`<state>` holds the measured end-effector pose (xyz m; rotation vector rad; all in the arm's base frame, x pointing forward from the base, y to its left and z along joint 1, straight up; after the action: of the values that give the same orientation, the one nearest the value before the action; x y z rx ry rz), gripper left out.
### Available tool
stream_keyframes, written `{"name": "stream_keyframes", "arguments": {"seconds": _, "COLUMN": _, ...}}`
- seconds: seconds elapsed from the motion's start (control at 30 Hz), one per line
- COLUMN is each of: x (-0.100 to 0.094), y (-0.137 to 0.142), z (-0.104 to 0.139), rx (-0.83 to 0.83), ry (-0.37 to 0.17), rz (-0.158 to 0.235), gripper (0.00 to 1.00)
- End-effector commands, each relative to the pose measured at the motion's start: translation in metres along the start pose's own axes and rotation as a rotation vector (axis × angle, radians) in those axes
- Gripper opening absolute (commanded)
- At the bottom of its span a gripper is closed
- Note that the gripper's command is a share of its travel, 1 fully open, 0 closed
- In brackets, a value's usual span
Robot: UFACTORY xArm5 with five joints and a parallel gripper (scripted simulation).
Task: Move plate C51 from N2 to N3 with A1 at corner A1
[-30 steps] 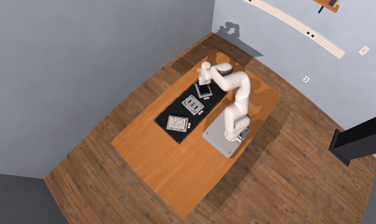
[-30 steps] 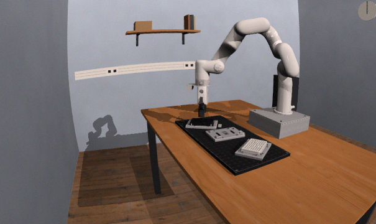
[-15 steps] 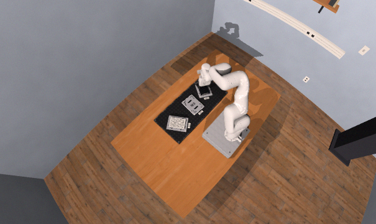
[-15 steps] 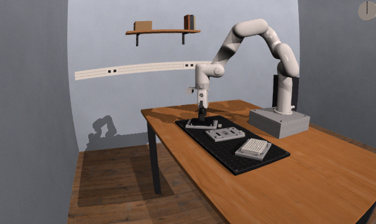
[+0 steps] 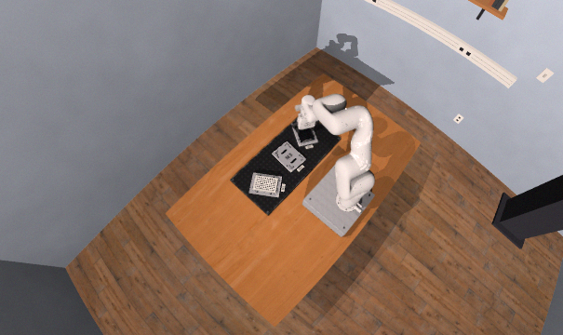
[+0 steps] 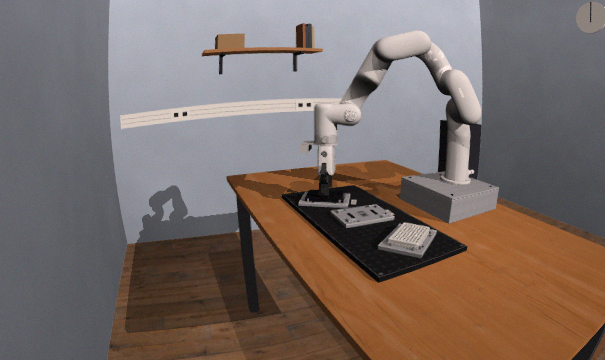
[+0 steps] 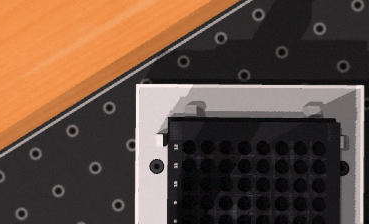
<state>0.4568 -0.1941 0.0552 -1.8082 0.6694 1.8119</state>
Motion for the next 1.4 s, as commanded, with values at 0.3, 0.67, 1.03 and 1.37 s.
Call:
{"name": "stream_keyframes", "arguments": {"seconds": 0.3, "x": 0.006, "y": -0.001, "z": -0.001, "rx": 0.0, "ry": 0.005, "rz": 0.004, "gripper": 1.0}}
{"name": "stream_keyframes", "arguments": {"seconds": 0.67, "x": 0.012, "y": -0.001, "z": -0.001, "rx": 0.0, "ry": 0.005, "rz": 0.004, "gripper": 1.0}}
{"name": "stream_keyframes", "arguments": {"seconds": 1.03, "x": 0.015, "y": -0.001, "z": -0.001, "rx": 0.0, "ry": 0.005, "rz": 0.004, "gripper": 1.0}}
{"name": "stream_keyframes", "arguments": {"seconds": 1.37, "x": 0.015, "y": -0.001, "z": -0.001, "rx": 0.0, "ry": 0.005, "rz": 0.004, "gripper": 1.0}}
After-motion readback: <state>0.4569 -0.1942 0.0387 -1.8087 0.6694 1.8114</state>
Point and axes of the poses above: the point where the finger pads meet when closed, its own x axis out along the fingers, its own y axis across the jaws, z = x × y, the point moved 8 cm from there along -x, back along the fingers, and after that the axes turned 8 degrees about x, right-handed, at the moved point
